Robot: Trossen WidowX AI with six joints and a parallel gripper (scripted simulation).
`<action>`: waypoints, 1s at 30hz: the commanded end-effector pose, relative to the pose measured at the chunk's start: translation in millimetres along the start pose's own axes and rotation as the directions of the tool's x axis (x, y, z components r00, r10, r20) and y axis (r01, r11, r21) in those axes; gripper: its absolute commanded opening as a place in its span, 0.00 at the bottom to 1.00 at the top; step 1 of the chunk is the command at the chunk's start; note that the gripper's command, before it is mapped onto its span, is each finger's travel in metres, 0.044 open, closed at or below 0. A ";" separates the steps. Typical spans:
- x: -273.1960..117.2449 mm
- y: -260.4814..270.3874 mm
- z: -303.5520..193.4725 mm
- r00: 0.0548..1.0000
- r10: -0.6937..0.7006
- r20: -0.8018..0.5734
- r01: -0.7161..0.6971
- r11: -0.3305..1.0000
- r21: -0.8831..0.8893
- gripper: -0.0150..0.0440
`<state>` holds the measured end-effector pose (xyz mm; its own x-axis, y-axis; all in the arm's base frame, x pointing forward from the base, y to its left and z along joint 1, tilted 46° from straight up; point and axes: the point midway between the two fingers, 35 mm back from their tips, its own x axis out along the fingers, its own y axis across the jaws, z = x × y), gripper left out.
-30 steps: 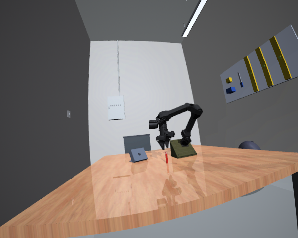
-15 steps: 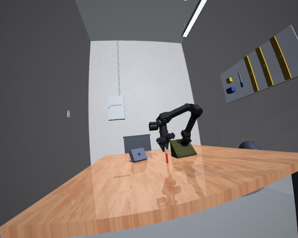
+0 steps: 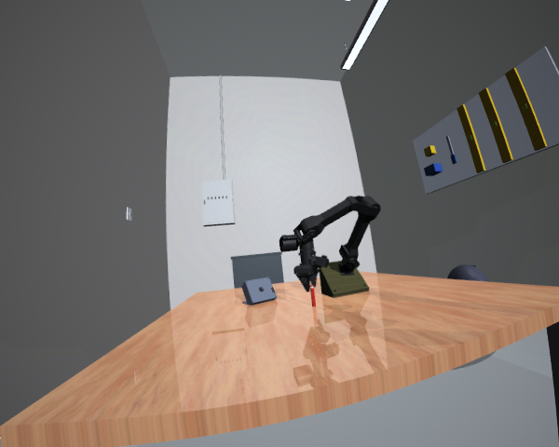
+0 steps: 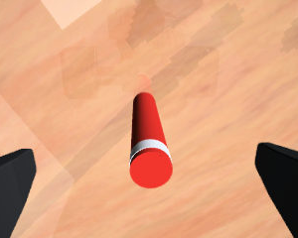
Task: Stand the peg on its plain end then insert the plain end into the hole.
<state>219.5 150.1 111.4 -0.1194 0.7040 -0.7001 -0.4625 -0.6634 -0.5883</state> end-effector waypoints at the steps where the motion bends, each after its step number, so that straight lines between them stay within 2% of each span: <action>1: 7.2 -0.5 1.2 1.000 -0.004 0.005 0.004 1.000 0.003 1.00; 15: 26.9 -0.5 3.6 1.000 -0.009 0.008 0.009 1.000 0.002 1.00; 30: 23.3 -0.3 2.5 1.000 -0.004 0.002 0.004 1.000 -0.001 0.33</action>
<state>214.7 167.5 96.2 -0.1192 0.7081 -0.6960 -0.4644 -0.6594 -0.5913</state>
